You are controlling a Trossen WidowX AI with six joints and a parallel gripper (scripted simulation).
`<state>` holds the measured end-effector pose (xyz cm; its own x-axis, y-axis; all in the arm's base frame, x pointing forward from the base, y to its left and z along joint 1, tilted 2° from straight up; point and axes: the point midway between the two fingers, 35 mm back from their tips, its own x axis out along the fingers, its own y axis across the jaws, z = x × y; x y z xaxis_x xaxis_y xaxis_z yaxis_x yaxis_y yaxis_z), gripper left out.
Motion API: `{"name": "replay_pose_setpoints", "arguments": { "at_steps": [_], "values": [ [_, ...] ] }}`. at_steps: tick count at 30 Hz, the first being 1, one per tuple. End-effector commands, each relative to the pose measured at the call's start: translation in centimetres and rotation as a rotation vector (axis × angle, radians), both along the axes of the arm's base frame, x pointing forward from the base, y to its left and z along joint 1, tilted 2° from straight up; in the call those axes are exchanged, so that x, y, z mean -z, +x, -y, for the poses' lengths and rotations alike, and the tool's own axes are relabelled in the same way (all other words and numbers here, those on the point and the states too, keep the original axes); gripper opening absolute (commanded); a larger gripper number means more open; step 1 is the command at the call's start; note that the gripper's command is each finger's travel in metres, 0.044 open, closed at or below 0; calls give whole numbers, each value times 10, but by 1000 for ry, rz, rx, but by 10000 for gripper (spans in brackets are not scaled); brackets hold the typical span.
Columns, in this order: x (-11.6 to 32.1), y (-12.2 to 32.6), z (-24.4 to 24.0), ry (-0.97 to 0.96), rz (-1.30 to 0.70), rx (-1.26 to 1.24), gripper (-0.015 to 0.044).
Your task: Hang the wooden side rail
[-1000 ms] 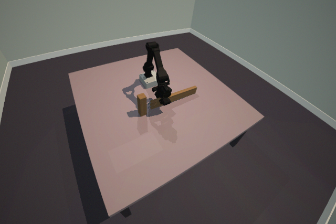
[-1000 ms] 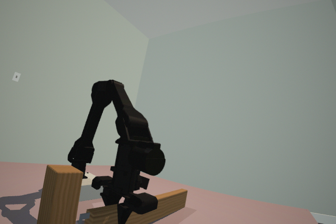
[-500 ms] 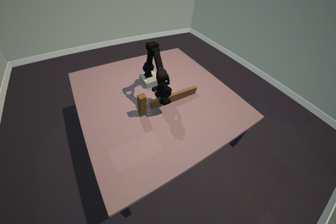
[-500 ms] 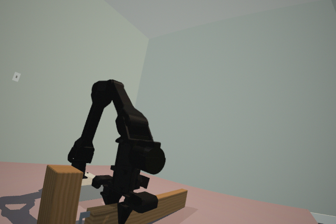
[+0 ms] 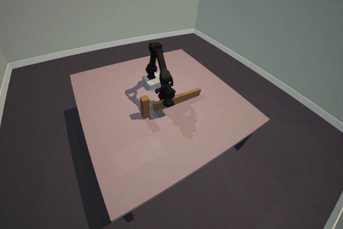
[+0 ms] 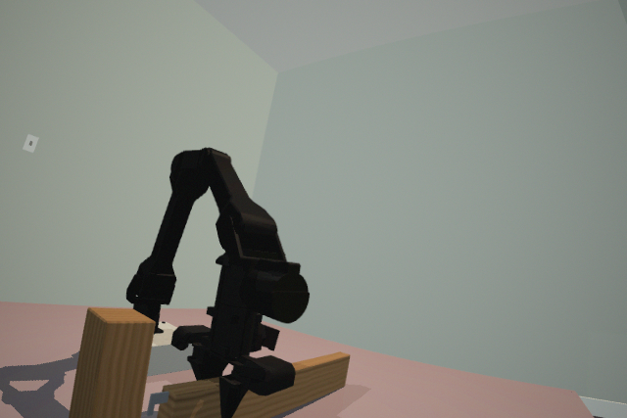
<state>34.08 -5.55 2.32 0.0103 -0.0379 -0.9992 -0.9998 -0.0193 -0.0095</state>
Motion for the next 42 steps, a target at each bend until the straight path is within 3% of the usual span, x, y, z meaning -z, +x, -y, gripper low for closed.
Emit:
{"name": "replay_pose_setpoints", "arguments": {
  "at_steps": [1,42],
  "values": [
    [-6,3,0,1,15,6,0],
    [-12,3,0,1,15,6,0]
  ]
}}
